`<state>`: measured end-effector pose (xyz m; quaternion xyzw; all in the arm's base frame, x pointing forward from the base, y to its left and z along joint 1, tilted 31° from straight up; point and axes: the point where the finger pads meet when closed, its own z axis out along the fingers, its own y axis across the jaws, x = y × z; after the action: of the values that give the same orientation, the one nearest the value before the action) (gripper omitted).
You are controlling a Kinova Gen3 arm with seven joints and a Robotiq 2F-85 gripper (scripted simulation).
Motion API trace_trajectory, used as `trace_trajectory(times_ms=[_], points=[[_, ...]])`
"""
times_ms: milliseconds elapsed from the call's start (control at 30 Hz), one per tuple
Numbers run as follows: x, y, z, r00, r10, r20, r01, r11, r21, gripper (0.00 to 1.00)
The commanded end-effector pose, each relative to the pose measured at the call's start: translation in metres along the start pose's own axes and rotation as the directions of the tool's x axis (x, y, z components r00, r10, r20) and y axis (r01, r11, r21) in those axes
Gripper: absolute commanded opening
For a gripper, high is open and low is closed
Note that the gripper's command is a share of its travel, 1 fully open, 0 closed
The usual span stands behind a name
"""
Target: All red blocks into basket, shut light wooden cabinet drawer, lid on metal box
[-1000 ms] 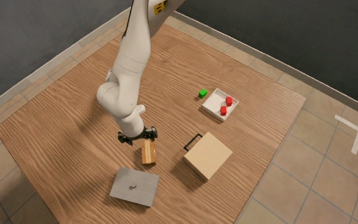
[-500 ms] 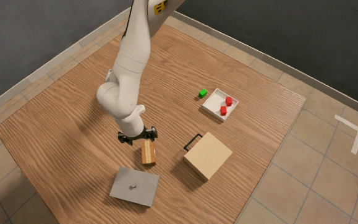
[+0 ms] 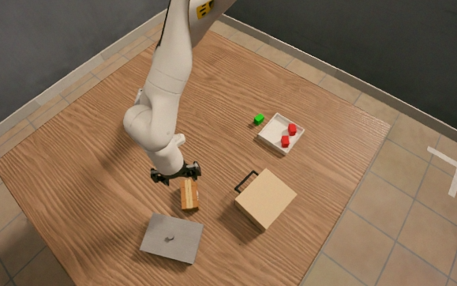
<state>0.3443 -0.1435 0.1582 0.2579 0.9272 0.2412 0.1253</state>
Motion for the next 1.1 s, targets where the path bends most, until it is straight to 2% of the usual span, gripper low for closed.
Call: trace_trajectory(times_ms=[0, 600, 1067], points=[[0.0, 0.001, 0.0, 1.0, 0.006, 0.006, -0.006, 1.0, 0.002, 0.93], [-0.002, -0.002, 0.017, 1.0, 0.009, 0.009, -0.009, 1.0, 0.012, 0.93], [-0.002, -0.002, 0.059, 1.0, 0.009, 0.009, -0.009, 1.0, 0.014, 0.93]])
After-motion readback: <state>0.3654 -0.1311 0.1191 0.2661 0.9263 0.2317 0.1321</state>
